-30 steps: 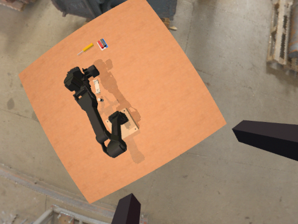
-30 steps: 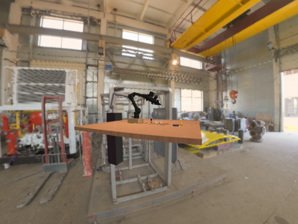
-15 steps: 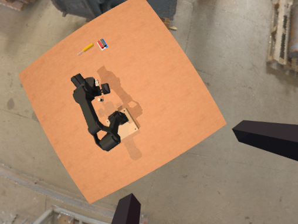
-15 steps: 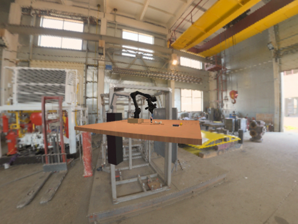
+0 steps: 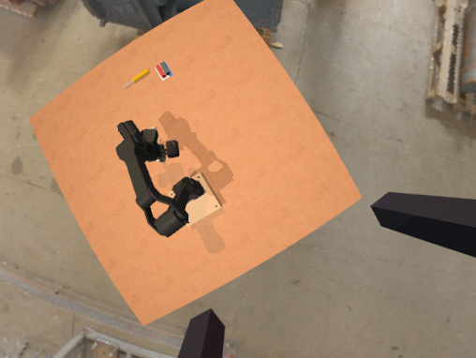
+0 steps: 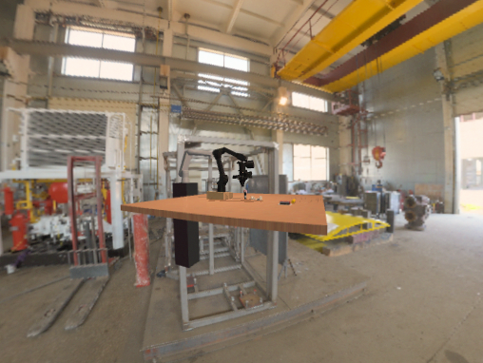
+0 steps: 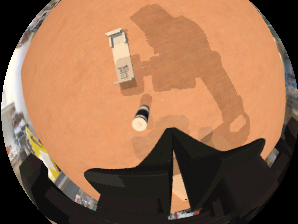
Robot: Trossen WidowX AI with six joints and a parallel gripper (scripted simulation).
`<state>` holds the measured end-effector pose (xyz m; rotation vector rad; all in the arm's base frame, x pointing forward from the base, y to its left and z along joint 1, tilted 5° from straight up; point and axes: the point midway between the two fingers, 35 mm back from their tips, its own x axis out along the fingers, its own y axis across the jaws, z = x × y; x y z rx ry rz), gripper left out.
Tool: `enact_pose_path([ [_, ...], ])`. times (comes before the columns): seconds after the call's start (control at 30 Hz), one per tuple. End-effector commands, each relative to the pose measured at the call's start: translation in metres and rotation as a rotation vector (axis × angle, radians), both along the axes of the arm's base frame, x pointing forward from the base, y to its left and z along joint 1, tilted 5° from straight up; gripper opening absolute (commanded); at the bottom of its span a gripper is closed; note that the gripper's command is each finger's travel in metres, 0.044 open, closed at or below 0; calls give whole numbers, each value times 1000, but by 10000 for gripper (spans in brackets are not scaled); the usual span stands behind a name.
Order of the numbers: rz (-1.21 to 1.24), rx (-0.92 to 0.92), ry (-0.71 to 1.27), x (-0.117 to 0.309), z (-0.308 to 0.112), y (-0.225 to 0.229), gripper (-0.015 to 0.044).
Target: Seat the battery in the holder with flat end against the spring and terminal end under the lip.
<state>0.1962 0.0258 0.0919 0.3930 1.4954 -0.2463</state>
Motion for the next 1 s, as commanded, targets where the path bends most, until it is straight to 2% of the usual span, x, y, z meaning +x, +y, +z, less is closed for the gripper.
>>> enact_pose_path([
  [0.0, -4, 2, 25, -2, -31, 3, 0],
  [0.2, -4, 3, 25, -5, -66, 5, 0],
  [0.97, -4, 4, 25, 9, -63, 30, 0],
])
